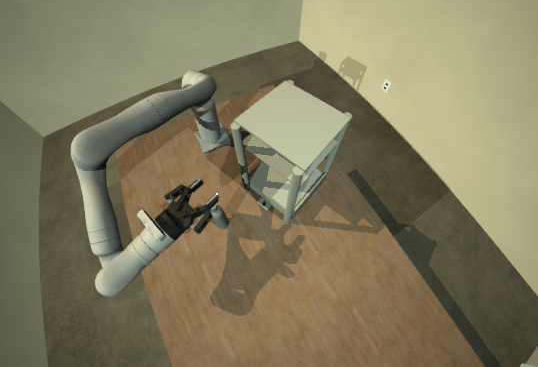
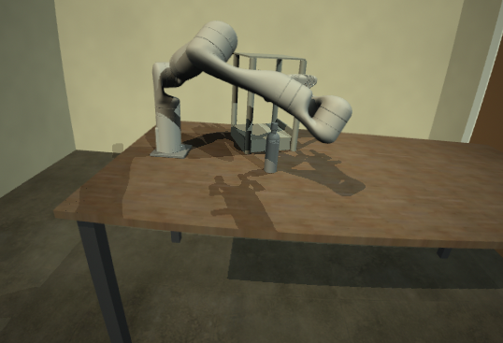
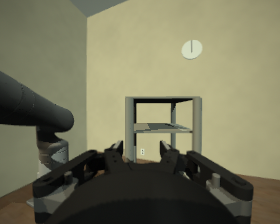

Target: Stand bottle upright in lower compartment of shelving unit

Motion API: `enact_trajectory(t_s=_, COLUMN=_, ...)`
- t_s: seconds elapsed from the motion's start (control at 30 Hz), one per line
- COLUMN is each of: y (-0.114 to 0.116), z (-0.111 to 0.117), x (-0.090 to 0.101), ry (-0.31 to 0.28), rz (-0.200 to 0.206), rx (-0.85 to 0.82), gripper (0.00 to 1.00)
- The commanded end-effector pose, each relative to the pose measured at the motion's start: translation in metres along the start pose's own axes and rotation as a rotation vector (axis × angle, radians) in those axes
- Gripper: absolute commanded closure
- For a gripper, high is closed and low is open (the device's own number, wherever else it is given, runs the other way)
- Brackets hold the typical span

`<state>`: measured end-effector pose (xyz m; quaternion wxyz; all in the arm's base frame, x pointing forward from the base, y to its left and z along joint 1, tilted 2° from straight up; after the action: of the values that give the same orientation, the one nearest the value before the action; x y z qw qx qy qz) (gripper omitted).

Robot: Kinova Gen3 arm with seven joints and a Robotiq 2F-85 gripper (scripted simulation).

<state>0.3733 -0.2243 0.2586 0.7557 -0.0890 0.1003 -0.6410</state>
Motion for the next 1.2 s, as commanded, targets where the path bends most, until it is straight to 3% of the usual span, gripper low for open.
enact_trajectory(t_s=0.0, y=0.000, z=-0.006, x=0.000, ry=0.000, rz=0.001, rx=0.000, gripper=0.37)
enact_trajectory(t_s=0.43, y=0.006, z=-0.025, x=0.001, ry=0.000, rz=0.001, rx=0.000, gripper=0.37)
enact_trajectory(t_s=1.17, y=0.022, z=-0.082, x=0.001, ry=-0.001, rz=0.001, rx=0.000, gripper=0.37)
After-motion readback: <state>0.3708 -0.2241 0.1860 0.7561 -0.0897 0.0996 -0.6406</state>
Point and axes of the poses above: the point where the finger pads meet when closed, its own x axis back along the fingers, its own y axis across the jaws, z = x × y, the point moved 4 cm from there along x, back along the fingers, and after that the axes turned 15 degrees about -x, right-handed, at the moved point
